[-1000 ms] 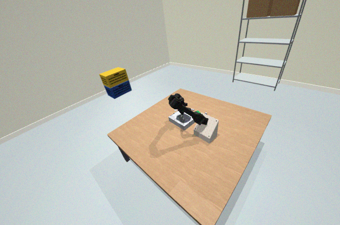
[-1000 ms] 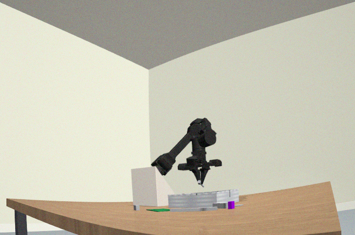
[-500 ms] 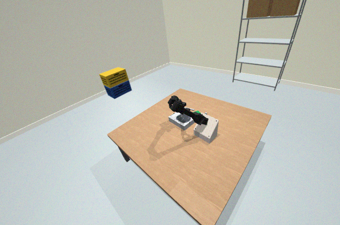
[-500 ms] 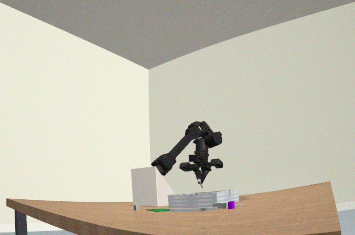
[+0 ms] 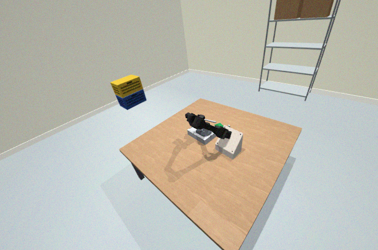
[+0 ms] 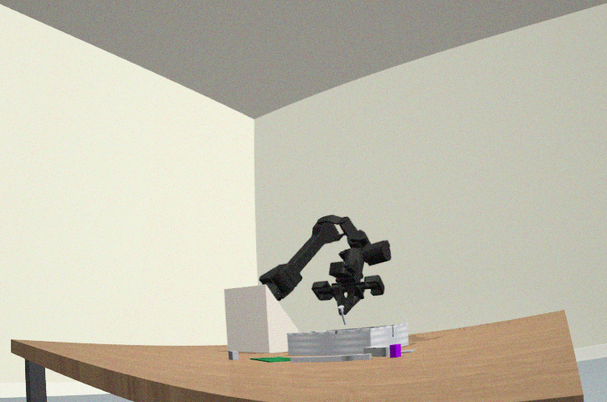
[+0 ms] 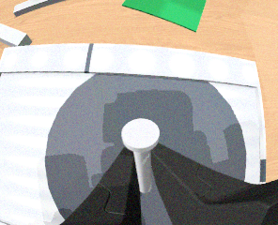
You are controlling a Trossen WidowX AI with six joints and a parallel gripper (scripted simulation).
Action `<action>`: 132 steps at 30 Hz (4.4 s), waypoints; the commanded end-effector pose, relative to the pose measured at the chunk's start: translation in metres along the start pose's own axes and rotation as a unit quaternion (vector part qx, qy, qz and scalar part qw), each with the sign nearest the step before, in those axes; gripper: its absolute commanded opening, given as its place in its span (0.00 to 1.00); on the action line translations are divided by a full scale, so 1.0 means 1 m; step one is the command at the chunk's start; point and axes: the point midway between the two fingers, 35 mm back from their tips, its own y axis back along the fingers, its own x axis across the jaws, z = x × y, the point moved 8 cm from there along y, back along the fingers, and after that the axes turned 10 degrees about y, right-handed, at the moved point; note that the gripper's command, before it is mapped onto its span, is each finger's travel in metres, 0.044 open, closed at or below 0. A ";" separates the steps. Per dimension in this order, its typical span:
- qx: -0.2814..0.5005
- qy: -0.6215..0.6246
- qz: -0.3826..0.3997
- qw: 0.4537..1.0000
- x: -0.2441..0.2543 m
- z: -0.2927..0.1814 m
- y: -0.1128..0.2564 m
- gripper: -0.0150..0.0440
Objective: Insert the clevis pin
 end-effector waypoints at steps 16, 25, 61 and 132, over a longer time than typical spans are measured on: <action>-0.213 -0.009 -0.036 0.976 0.008 -0.048 -0.009 0.25; -0.264 -0.009 -0.044 0.964 0.010 -0.059 -0.015 0.25; -0.263 -0.010 -0.045 0.964 0.002 -0.069 -0.027 0.25; -0.264 -0.010 -0.044 0.964 0.019 -0.062 -0.029 0.25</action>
